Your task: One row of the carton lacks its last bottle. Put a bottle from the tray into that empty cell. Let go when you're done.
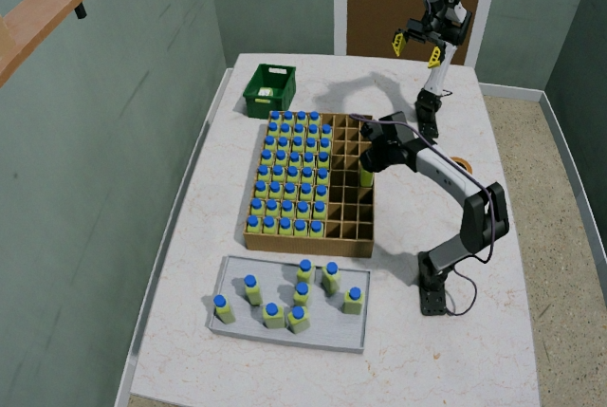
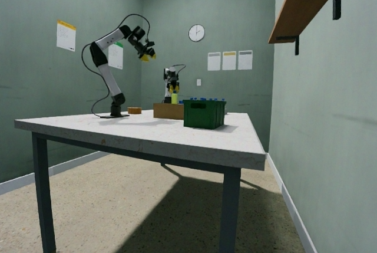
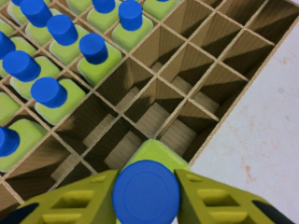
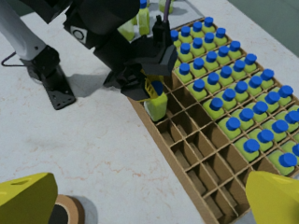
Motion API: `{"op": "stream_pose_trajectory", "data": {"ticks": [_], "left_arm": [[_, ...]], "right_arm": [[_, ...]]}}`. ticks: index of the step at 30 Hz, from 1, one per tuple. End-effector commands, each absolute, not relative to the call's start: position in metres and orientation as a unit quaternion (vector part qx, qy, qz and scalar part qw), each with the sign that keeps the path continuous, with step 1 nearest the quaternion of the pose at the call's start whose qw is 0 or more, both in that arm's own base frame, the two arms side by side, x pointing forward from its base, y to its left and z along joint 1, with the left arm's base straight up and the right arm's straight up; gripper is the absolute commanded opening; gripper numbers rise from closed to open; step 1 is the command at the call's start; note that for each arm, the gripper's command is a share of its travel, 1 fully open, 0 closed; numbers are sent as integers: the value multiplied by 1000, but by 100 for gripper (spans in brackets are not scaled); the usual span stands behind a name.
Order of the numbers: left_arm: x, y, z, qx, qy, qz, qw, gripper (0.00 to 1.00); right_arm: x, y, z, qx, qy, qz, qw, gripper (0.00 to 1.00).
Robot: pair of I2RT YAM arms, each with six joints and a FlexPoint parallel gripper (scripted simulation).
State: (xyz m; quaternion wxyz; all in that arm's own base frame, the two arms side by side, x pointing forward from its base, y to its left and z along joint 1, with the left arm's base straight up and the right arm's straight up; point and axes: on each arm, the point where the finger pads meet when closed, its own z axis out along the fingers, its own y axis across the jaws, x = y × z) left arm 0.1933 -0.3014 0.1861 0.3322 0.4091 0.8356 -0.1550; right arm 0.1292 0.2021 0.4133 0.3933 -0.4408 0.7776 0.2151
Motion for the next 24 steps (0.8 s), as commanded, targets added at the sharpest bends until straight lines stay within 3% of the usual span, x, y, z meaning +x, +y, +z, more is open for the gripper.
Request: {"op": "stream_pose_trajectory", "data": {"ticks": [1, 24], "left_arm": [[201, -310, 226, 389, 820, -183, 377, 16], [200, -307, 230, 388, 821, -181, 378, 16]], "right_arm": [[131, 201, 419, -435, 775, 219, 403, 100], [131, 201, 419, -435, 775, 219, 403, 100]]}}
